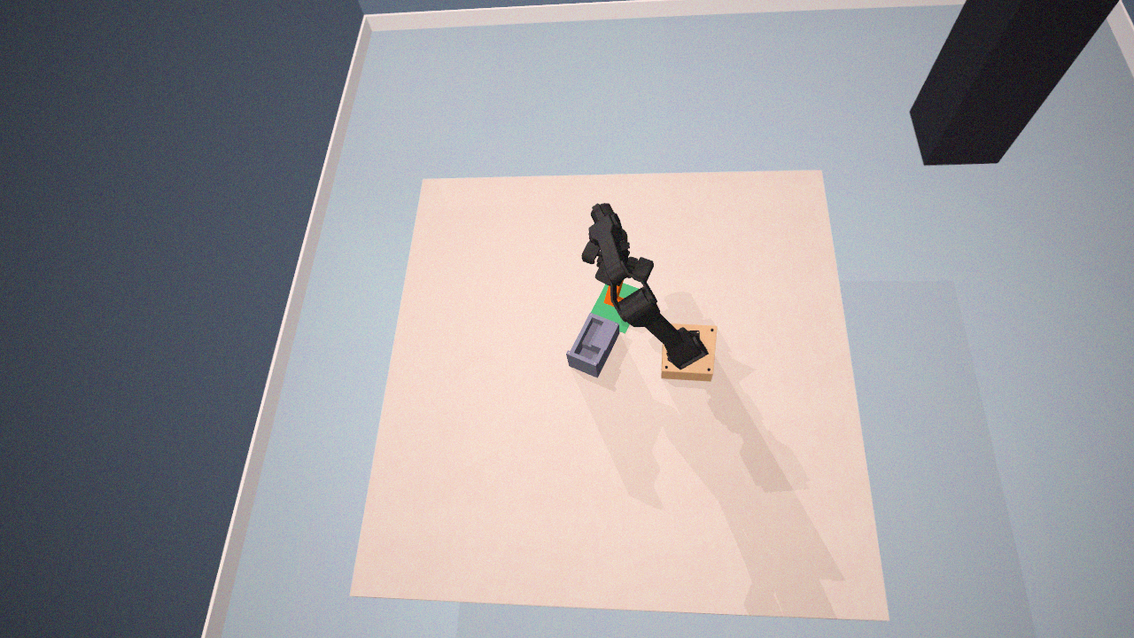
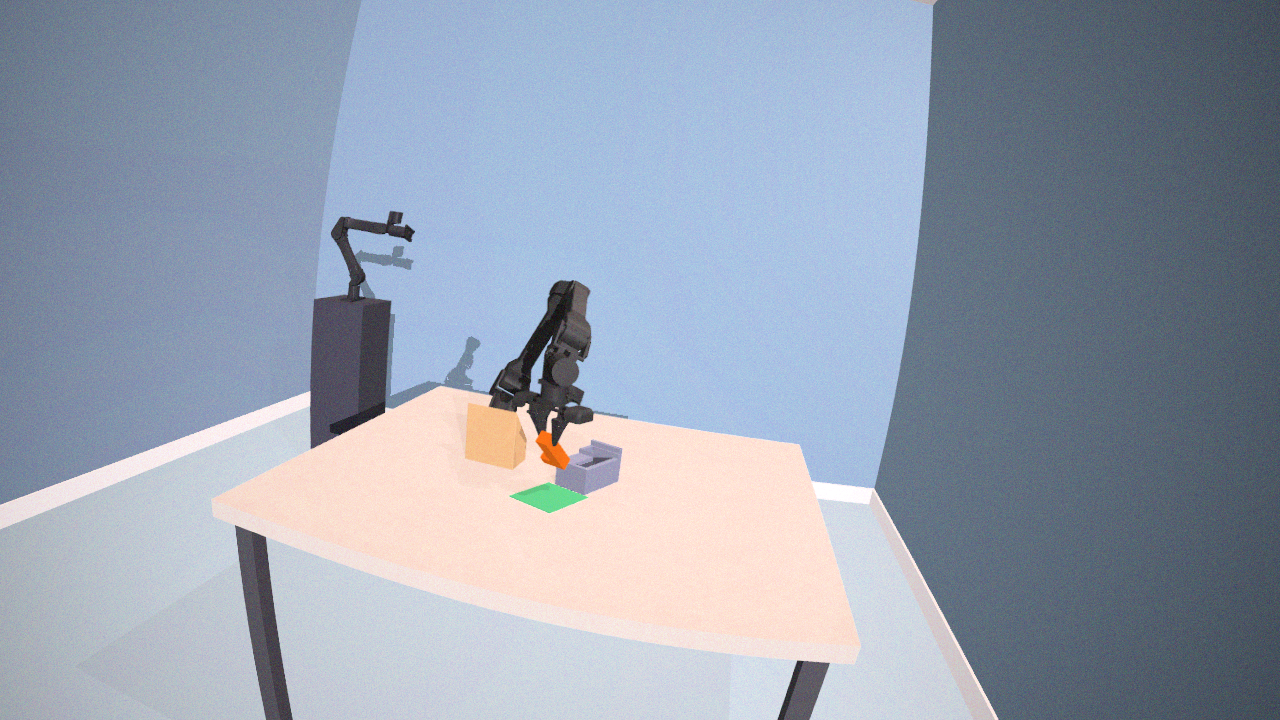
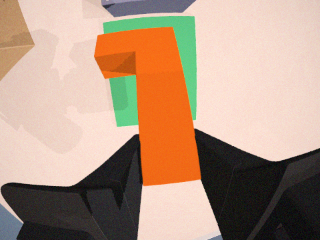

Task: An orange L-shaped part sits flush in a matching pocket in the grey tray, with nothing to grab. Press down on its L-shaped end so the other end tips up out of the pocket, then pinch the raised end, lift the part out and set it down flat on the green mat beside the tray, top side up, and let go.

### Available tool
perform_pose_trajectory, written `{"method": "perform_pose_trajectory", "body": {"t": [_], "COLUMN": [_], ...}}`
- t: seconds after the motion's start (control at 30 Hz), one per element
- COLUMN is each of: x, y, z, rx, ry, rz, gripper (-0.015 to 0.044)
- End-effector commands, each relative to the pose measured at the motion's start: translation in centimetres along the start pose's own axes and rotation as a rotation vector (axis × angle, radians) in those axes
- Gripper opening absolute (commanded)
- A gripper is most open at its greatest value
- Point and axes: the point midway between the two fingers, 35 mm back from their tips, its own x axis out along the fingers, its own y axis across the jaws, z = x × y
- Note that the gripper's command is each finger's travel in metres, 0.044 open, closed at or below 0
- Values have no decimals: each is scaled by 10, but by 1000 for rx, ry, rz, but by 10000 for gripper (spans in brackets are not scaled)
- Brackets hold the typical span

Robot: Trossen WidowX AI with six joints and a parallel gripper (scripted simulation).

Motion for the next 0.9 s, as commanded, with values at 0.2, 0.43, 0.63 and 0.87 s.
{"method": "perform_pose_trajectory", "body": {"t": [0.2,0.43,0.63,0.87], "x": [18,28,38,49], "y": [1,1,1,1], "z": [0,0,1,1], "rx": [9,9,9,9], "ry": [-8,-9,-9,-9], "rz": [3,3,3,3], "gripper": [0,0,0,0]}}
